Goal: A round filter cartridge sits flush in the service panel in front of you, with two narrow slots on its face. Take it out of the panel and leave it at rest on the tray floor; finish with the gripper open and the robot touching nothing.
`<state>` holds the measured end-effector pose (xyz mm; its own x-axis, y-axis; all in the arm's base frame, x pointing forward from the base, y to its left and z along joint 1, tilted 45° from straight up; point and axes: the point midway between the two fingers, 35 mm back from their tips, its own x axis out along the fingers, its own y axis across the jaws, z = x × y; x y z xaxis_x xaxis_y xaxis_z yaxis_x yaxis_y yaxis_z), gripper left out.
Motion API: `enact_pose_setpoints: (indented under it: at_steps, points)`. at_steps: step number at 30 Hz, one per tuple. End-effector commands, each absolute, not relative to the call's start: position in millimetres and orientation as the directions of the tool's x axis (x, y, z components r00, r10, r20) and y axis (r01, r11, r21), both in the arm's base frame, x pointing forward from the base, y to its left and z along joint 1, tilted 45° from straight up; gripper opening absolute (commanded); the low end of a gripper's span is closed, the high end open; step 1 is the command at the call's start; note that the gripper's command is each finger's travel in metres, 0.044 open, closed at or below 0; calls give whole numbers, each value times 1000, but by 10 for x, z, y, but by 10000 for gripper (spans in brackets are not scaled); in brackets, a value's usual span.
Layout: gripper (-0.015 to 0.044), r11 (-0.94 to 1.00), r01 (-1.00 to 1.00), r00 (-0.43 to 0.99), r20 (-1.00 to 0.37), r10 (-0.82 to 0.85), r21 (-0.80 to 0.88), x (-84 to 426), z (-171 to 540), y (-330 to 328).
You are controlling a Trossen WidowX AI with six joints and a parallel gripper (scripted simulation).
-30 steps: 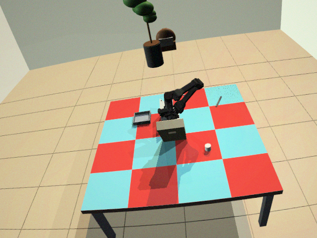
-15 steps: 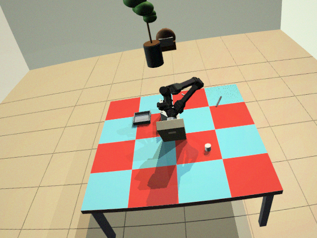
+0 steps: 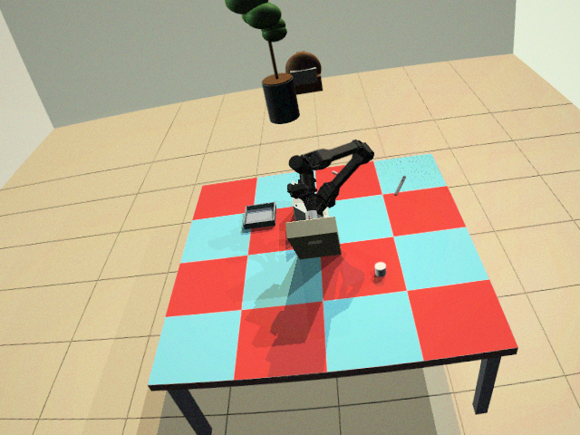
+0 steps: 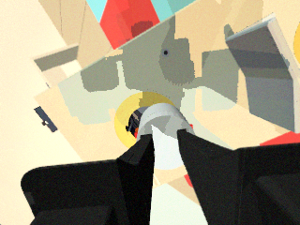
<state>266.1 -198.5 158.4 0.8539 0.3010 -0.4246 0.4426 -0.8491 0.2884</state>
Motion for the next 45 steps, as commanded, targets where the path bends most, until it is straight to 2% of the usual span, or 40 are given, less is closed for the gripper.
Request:
enact_pose_setpoints:
  at_steps: [1, 16, 20, 31, 42, 45]
  points:
    - [0, -844, 441, 859, -418, 297, 305, 2623, 1558, -1926]
    - [0, -844, 441, 859, -418, 297, 305, 2430, 1250, -1595]
    - [102, -850, 442, 854, -425, 301, 286, 2453, 1257, -1635]
    - [102, -845, 441, 858, -419, 298, 302, 2431, 1248, -1597]
    - [102, -844, 440, 859, -418, 297, 306, 2731, 1725, -2099]
    - [181, -843, 441, 859, -419, 296, 309, 2727, 1813, -2191]
